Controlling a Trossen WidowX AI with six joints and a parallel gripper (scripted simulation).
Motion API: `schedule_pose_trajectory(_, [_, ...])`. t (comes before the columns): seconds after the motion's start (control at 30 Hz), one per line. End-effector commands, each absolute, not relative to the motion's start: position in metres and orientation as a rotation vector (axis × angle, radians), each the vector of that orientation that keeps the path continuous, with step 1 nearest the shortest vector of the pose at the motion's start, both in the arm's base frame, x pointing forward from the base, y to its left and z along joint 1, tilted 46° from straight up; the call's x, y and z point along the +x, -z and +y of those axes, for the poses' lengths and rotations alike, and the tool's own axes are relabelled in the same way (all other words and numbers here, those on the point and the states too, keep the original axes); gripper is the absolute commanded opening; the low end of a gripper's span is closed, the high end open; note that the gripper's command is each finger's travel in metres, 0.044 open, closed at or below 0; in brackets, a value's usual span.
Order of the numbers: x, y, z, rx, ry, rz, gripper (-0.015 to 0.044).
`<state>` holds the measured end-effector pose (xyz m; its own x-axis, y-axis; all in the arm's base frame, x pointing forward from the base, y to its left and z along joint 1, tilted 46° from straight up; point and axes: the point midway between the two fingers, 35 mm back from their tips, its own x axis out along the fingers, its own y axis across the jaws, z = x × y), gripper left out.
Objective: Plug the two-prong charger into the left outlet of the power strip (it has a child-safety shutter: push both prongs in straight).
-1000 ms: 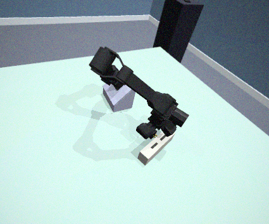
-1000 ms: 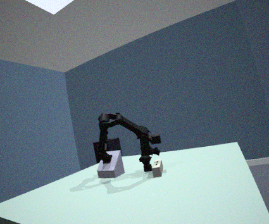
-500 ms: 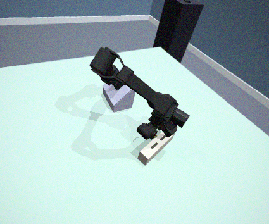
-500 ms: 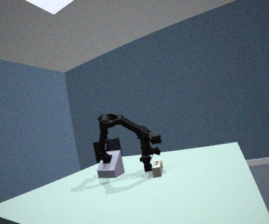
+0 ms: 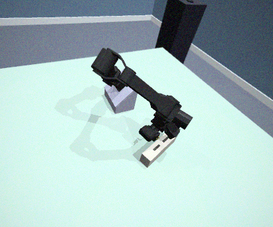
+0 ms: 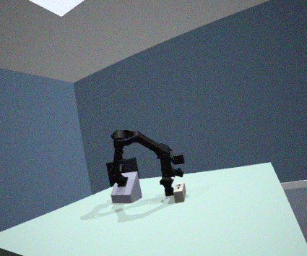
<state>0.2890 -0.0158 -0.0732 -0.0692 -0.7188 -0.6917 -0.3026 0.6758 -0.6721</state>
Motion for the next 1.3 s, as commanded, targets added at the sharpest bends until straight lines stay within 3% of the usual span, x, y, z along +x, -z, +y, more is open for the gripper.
schedule_pose_trajectory(0.0, [0.289,0.073,-0.016,-0.846,0.416,1.661,0.0])
schedule_pose_trajectory(1.27, [0.3,0.075,-0.013,-0.846,0.416,1.66,0.0])
